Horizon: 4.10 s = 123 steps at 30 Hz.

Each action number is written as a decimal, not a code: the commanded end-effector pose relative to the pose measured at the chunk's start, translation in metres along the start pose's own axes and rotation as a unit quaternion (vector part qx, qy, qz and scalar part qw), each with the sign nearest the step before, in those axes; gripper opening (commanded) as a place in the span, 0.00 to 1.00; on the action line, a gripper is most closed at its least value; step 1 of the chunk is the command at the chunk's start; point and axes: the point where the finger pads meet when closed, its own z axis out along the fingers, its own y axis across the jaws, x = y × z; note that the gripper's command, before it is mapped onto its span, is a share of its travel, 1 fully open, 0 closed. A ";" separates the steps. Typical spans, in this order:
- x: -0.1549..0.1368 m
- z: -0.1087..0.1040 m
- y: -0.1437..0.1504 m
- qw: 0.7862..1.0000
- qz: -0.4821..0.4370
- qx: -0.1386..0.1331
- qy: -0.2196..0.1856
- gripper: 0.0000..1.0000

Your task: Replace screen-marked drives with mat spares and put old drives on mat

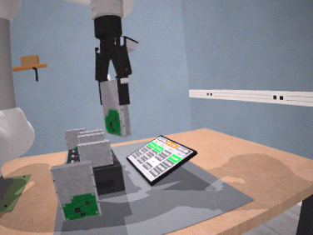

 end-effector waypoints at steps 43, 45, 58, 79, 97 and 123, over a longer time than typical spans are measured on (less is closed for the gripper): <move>-0.010 0.002 -0.119 0.887 -0.461 0.000 0.002 0.10; -0.011 0.002 -0.120 0.884 -0.468 0.000 0.002 0.10; -0.015 0.004 -0.137 0.847 -0.532 0.000 0.002 0.10; -0.018 0.005 -0.148 0.821 -0.572 0.000 0.002 0.10; -0.018 0.005 -0.149 0.819 -0.574 0.000 0.002 0.10; -0.018 0.021 -0.149 0.819 -0.574 0.000 0.002 0.10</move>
